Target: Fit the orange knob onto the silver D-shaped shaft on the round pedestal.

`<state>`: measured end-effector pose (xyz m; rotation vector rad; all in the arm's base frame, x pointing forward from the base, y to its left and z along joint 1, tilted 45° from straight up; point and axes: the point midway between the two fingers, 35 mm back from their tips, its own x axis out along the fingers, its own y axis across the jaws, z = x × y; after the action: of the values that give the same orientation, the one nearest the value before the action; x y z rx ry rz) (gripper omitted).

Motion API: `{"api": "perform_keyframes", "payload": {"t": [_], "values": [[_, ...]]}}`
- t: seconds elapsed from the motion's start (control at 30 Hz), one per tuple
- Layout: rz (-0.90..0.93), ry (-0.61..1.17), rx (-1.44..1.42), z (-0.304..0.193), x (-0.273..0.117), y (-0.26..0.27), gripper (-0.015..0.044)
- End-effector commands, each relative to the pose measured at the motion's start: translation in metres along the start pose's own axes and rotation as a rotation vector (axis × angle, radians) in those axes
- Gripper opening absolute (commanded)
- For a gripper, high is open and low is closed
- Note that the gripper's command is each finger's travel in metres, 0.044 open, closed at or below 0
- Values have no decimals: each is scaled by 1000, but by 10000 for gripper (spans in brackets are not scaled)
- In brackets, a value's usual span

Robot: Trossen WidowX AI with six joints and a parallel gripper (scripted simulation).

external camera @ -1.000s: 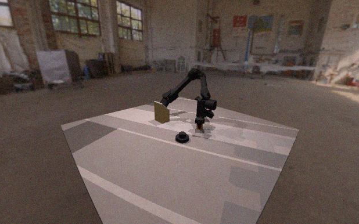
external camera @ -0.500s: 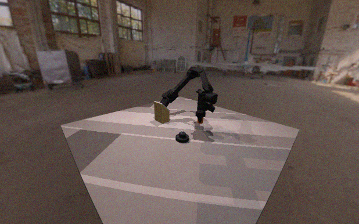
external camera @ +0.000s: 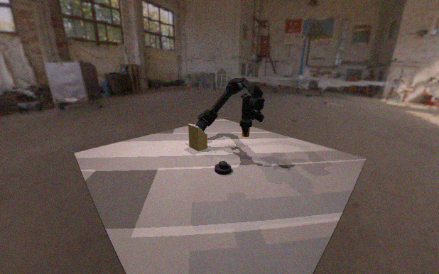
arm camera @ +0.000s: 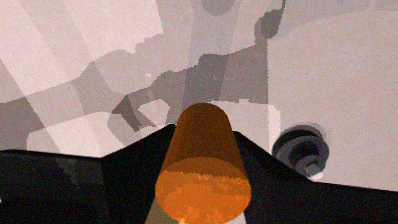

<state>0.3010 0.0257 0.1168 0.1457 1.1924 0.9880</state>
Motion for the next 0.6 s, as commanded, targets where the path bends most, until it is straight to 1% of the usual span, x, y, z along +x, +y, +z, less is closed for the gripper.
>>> {"api": "perform_keyframes", "payload": {"t": [0.0,0.17,0.57], "values": [[-11,0,-5,0,-5,1,0],[-70,2,-2,-2,-8,3,0],[-298,7,-1,-8,-29,13,0]]}}
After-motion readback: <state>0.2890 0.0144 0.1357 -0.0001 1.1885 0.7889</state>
